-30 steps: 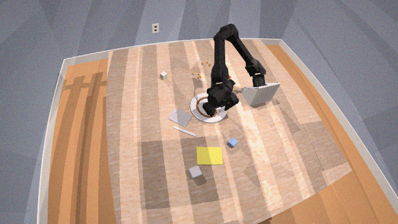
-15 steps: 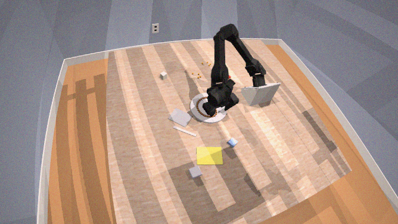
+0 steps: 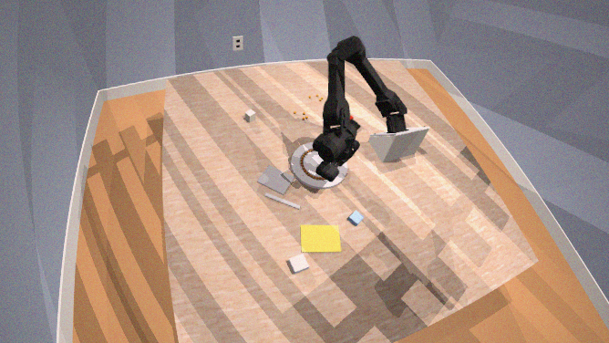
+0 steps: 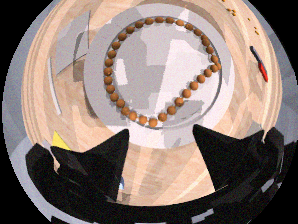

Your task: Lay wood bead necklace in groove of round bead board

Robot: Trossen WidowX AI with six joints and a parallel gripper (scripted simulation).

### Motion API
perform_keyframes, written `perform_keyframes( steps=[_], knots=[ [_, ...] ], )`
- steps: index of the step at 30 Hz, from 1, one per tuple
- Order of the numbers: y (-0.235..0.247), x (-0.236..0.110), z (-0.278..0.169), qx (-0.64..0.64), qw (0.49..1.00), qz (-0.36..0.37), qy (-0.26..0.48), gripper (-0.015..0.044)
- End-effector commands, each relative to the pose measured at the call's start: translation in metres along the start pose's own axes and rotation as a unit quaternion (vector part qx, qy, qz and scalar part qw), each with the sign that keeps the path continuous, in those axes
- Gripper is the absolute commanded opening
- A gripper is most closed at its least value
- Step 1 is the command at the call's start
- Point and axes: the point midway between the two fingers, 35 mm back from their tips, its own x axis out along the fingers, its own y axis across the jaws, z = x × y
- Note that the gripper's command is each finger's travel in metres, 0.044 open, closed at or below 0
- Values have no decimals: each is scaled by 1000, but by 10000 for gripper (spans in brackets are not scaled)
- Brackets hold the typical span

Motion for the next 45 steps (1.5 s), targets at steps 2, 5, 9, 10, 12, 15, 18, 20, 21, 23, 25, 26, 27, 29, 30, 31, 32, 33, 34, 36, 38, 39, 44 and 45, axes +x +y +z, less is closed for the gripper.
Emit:
perform_keyframes(
  steps=[2, 5, 9, 10, 12, 15, 18, 20, 21, 23, 25, 26, 27, 29, 30, 31, 32, 33, 34, 36, 38, 39, 44, 45],
  knots=[
    [5, -11, 3, -293, 956, 5, 0, 125],
    [6, -16, 3, -433, 901, 5, -1, 120],
    [7, -22, 5, -604, 797, 5, -2, 120],
    [8, -24, 5, -644, 765, 5, -2, 120],
    [8, -26, 5, -698, 716, 5, -2, 120],
    [8, -28, 6, -759, 651, 5, -3, 120],
    [8, -29, 6, -766, 643, 4, -3, 120],
    [8, -29, 6, -766, 643, 4, -3, 120],
    [8, -29, 6, -766, 643, 4, -3, 120],
    [8, -29, 6, -766, 643, 4, -3, 120],
    [8, -29, 6, -766, 643, 4, -3, 120],
    [8, -29, 6, -766, 643, 4, -3, 120],
    [8, -29, 6, -766, 643, 4, -3, 120],
    [8, -29, 6, -766, 643, 4, -3, 120],
    [8, -29, 6, -766, 643, 4, -3, 120],
    [8, -29, 6, -766, 643, 4, -3, 120],
    [8, -29, 6, -766, 643, 4, -3, 120],
    [9, -27, 6, -766, 643, 4, -3, 120],
    [9, -24, 6, -766, 643, 4, -3, 120],
    [9, -17, 6, -766, 643, 4, -3, 120],
    [9, -12, 6, -766, 643, 4, -3, 120],
    [9, -12, 6, -766, 643, 4, -3, 120],
    [12, -18, 7, -762, 648, 8, -7, 120],
    [12, -17, 7, -762, 648, 8, -7, 120]
  ],
)
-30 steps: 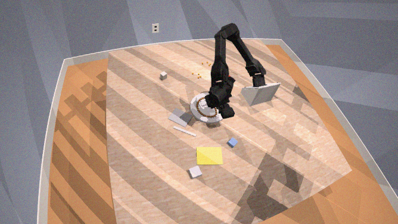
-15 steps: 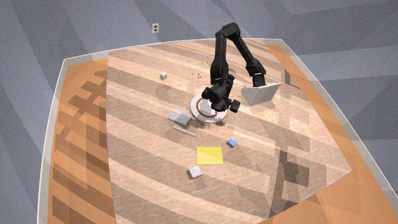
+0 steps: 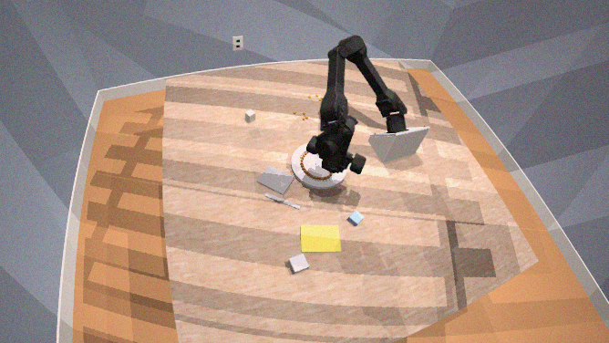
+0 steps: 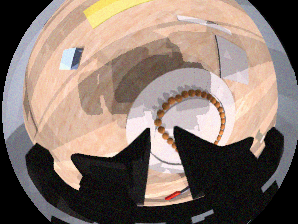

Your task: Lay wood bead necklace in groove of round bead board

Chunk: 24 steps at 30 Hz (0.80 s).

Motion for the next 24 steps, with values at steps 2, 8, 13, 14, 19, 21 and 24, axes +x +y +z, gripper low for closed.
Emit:
perform_keyframes(
  steps=[2, 8, 13, 14, 19, 21, 24],
  knots=[
    [0, 5, 0, -1, 1000, 0, 0, 120],
    [1, 15, -1, -3, 1000, 0, 3, 120],
    [1, 23, -2, -5, 1000, 0, 4, 120],
    [2, 25, -3, -5, 1000, 0, 5, 120],
    [2, 30, -4, -6, 1000, 0, 6, 120],
    [2, 30, -4, -6, 1000, 0, 6, 120],
    [2, 30, -4, -6, 1000, 0, 6, 120]
  ],
)
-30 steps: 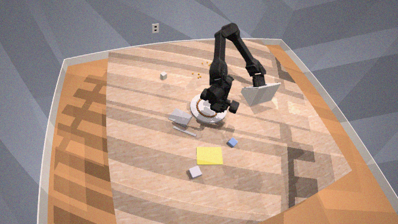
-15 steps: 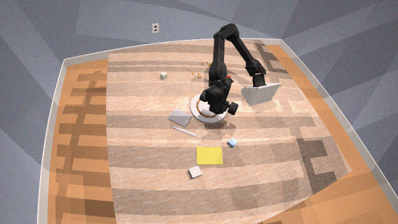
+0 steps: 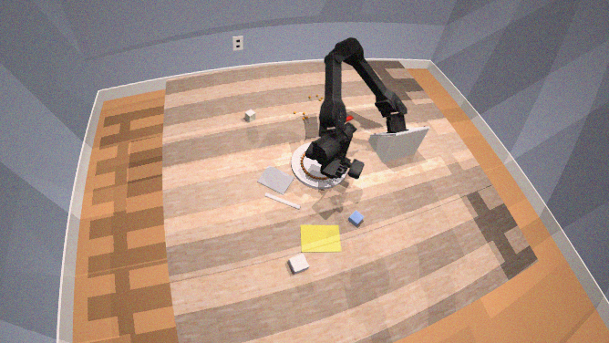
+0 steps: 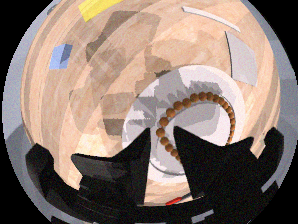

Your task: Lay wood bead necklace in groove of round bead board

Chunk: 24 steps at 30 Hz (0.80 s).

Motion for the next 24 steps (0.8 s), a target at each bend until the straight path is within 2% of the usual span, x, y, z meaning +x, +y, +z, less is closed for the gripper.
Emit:
perform_keyframes(
  steps=[1, 6, 24],
  knots=[
    [2, 2, -2, -5, 1000, 0, 4, 120],
    [0, 0, 0, 0, 1000, 0, 0, 0],
    [0, 0, 0, 0, 1000, 0, 0, 0]
  ],
)
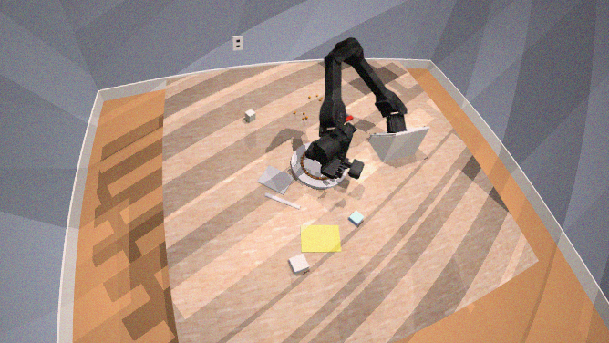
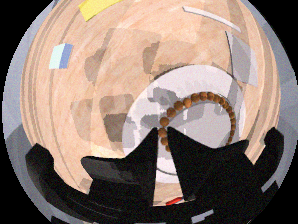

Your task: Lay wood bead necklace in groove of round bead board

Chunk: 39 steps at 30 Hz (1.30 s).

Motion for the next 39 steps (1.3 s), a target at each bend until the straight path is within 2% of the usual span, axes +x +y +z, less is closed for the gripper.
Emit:
perform_keyframes(
  steps=[1, 39],
  knots=[
    [0, 0, 0, 0, 1000, 0, 0, 0],
    [3, -7, -1, -4, 1000, -1, 3, 0]
  ],
)
